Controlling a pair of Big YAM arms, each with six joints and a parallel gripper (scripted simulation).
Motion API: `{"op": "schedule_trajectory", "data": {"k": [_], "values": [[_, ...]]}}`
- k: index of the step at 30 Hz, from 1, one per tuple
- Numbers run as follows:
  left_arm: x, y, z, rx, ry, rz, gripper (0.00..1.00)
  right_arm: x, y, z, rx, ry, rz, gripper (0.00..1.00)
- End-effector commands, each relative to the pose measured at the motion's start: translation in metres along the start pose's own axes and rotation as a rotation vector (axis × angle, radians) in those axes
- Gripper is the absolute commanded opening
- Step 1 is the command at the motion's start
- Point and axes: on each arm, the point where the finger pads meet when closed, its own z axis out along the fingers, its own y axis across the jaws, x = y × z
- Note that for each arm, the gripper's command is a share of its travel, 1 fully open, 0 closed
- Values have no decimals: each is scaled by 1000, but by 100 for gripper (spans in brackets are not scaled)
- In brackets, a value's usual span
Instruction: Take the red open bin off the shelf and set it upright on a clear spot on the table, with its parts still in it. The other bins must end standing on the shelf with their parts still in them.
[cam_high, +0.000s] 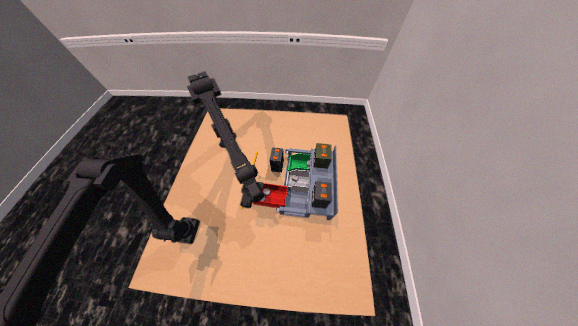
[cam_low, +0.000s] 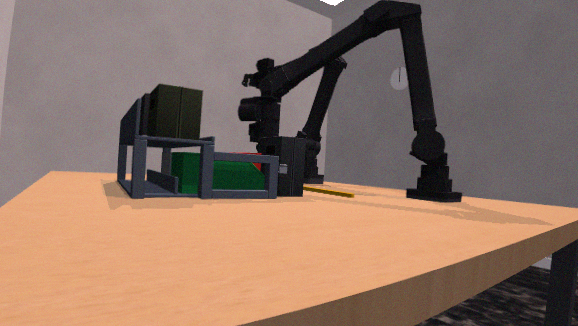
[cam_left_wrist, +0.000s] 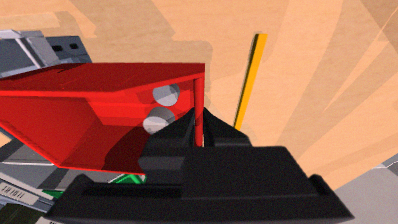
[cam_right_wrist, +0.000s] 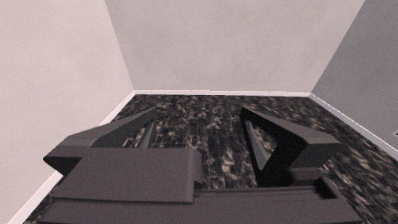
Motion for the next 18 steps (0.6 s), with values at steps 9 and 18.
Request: {"op": "schedule_trajectory", "data": {"k": [9, 18], "values": [[-11, -8, -22, -27, -49, -1, 0, -13, -6, -8, 7, -16, 16, 100], [-9, -12, -20, -24, -46, -1, 0, -13, -6, -8, 7, -16, 16, 100]]}}
